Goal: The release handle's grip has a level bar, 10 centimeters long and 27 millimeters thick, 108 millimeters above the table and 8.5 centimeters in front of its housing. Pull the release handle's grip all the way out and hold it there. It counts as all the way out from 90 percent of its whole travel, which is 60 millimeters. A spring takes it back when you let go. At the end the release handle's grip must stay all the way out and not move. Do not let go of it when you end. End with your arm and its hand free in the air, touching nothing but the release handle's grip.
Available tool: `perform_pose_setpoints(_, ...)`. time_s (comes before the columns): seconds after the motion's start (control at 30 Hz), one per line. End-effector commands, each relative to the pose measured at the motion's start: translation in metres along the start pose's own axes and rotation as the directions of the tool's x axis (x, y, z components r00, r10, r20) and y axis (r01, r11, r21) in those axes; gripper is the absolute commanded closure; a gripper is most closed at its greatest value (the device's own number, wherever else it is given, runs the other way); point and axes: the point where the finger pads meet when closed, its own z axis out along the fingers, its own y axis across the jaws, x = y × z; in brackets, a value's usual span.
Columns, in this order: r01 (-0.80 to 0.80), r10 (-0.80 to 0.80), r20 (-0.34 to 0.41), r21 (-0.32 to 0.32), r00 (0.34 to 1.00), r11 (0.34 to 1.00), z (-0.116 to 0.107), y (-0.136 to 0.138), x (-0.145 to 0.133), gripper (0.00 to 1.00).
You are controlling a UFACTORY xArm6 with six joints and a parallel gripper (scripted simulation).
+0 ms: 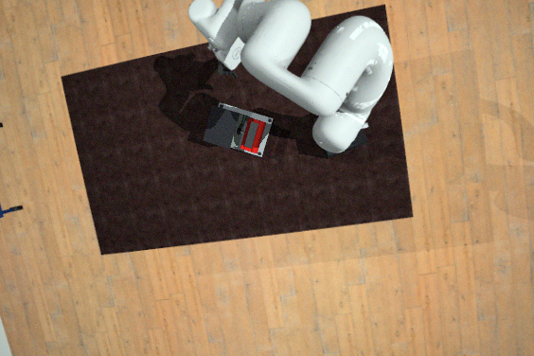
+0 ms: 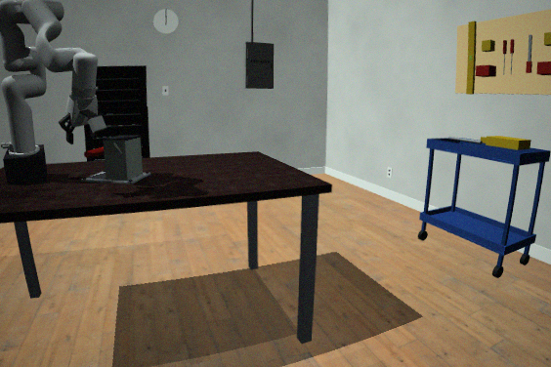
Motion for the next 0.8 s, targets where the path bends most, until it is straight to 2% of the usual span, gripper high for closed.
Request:
perform_pose_setpoints(0.0, 0.188, -0.188, -0.01, -0.034, 0.982, 0.982, -0.007, -0.033, -0.014, 0.0)
perform_pose_setpoints(0.2, 0.42, -0.422, -0.004, -0.079, 0.907, 0.904, -0.012, -0.07, -0.038, 0.0)
perform_pose_setpoints(0.27, 0.42, -0.422, -0.004, -0.079, 0.907, 0.904, -0.012, -0.07, -0.038, 0.0)
perform_pose_setpoints(0.33, 0.539, -0.542, 0.005, -0.104, 0.841, 0.836, -0.015, -0.089, -0.052, 0.0)
perform_pose_setpoints(0.53, 0.714, -0.718, 0.03, -0.142, 0.695, 0.686, -0.018, -0.117, -0.078, 0.0)
perform_pose_setpoints(0.77, 0.877, -0.883, 0.06, -0.169, 0.465, 0.45, -0.019, -0.151, -0.109, 0.0)
